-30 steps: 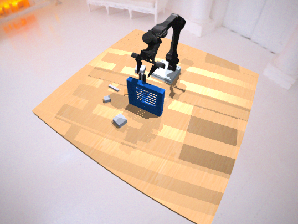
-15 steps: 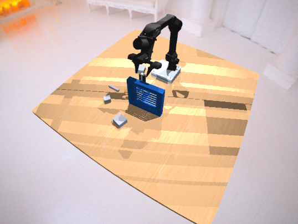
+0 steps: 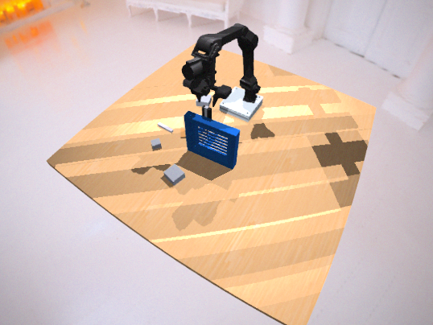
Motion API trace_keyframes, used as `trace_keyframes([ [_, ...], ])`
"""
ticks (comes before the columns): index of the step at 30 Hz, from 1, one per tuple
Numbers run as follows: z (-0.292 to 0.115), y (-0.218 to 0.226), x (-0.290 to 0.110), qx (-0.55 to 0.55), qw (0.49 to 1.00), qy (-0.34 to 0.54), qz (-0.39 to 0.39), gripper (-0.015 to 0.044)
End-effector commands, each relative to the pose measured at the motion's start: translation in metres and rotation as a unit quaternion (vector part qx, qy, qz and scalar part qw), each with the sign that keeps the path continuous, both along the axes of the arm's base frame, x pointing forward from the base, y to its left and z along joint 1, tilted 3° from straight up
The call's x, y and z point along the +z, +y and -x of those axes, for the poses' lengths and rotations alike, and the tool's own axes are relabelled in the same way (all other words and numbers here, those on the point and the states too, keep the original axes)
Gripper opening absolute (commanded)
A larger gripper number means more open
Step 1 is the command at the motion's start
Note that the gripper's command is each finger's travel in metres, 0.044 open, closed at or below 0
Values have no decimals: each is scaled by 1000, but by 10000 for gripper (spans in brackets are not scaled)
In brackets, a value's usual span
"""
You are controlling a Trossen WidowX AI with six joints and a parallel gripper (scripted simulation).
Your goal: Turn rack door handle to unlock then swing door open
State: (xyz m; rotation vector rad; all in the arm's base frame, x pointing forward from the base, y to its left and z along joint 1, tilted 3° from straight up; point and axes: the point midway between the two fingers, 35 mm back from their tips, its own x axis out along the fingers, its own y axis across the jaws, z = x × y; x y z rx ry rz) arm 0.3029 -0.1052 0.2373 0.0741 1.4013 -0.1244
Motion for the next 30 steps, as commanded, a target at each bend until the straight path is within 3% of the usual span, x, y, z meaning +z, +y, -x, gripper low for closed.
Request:
trace_keyframes([
  [1, 3, -2, 2, 2, 1000, 20, -8, 299],
  [30, -3, -4, -41, -2, 999, 32, -6, 299],
])
